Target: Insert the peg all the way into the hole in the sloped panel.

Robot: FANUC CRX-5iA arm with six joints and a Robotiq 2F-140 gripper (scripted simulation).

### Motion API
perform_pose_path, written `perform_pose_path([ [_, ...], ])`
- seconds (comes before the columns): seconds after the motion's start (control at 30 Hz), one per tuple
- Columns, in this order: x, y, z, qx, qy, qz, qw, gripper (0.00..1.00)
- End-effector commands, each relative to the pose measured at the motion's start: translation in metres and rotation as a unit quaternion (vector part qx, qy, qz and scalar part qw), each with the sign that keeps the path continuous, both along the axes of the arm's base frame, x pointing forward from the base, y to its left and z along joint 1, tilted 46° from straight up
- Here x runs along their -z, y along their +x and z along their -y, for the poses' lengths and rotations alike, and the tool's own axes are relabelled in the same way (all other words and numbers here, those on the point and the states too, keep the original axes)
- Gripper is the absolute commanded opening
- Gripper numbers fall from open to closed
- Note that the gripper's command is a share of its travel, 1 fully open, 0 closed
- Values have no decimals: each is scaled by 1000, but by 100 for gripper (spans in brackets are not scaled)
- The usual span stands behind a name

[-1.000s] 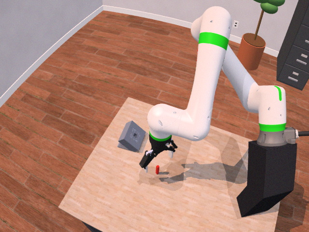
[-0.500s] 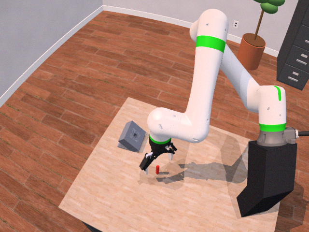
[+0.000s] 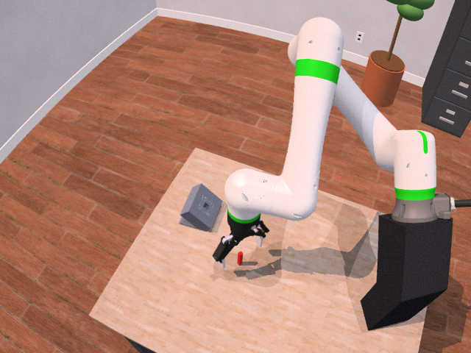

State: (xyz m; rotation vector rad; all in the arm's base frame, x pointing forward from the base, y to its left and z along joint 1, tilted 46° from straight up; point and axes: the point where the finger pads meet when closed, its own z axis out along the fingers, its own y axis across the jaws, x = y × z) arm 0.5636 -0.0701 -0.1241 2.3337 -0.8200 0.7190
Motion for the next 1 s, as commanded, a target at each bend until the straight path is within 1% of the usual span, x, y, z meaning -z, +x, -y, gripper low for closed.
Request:
perform_pose_path([
  [0.0,2,1,1,0,0,0,1000,100],
  [0.1,3,1,3,0,0,0,1000,100],
  [0.3,2,1,2,0,0,0,1000,89],
  [0.37,2,1,2,0,0,0,1000,89],
  [0.87,2,1,2,0,0,0,1000,63],
  [0.93,2,1,2,0,0,0,1000,63],
  [0.97,2,1,2,0,0,0,1000,61],
])
